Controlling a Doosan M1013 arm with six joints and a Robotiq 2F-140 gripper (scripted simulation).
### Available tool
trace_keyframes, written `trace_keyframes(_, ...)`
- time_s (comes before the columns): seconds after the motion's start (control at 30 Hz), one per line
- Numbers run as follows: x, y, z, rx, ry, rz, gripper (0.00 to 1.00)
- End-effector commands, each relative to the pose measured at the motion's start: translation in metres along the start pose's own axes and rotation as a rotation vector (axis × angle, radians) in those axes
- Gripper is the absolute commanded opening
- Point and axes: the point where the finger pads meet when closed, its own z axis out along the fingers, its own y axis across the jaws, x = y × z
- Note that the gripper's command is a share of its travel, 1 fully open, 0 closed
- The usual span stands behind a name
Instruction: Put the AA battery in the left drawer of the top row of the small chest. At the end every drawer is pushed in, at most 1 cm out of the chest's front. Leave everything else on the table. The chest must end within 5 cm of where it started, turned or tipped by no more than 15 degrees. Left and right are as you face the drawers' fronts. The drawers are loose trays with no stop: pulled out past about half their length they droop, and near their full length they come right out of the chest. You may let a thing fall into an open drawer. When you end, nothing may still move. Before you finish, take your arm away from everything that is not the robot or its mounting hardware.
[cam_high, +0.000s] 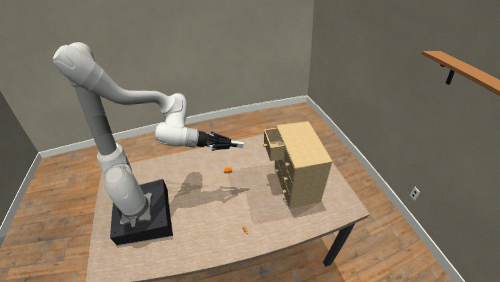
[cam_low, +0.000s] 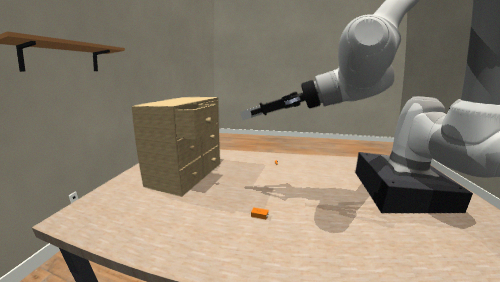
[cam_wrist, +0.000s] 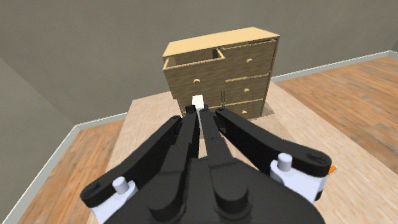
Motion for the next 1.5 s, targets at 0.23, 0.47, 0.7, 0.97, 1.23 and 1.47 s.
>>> trace_keyframes(0.23, 0.0, 0.0, 0.002, 0.0, 0.0, 0.0, 0.0)
trace_keyframes(0.47, 0.001, 0.0, 0.016, 0.0, 0.0, 0.0, 0.0)
trace_keyframes(0.7, 0.002, 0.0, 0.033, 0.0, 0.0, 0.0, 0.0)
trace_keyframes(0.97, 0.003, 0.0, 0.058, 0.0, 0.0, 0.0, 0.0)
trace_keyframes(1.23, 0.003, 0.0, 0.067, 0.0, 0.0, 0.0, 0.0)
trace_keyframes(1.47, 0.003, 0.0, 0.068, 0.0, 0.0, 0.0, 0.0)
